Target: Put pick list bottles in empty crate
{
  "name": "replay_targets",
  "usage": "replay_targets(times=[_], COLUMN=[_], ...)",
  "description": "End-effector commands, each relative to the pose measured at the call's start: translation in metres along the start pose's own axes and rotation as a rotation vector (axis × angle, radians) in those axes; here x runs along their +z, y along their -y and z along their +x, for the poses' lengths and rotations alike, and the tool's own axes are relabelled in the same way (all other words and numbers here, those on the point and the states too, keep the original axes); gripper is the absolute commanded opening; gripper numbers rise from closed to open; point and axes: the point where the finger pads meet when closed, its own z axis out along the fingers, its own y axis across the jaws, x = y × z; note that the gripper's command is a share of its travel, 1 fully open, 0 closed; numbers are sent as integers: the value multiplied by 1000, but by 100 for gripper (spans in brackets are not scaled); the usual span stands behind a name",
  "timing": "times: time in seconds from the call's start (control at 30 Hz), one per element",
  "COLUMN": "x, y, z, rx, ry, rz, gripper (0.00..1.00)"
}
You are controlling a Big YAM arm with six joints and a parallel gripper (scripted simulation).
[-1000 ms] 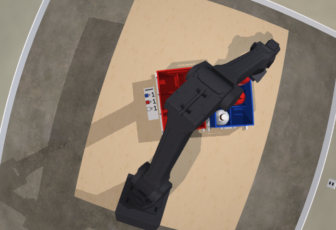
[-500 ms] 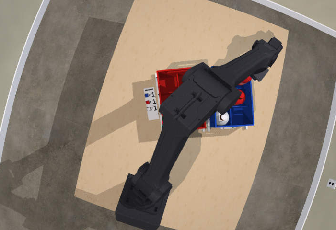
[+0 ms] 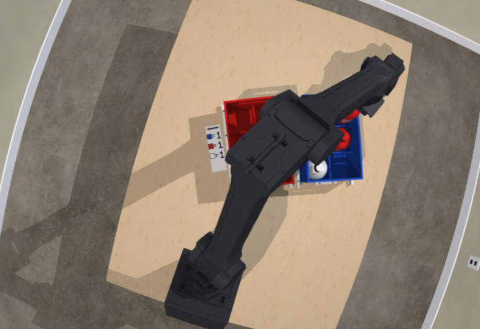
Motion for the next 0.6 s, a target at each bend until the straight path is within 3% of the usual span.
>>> replay_targets(times=[0.0, 0.57], x=[-61, -67], y=[-1, -2], z=[-39, -43], rx=[-21, -22], ry=[118, 119], rz=[8, 8], gripper=[0, 0])
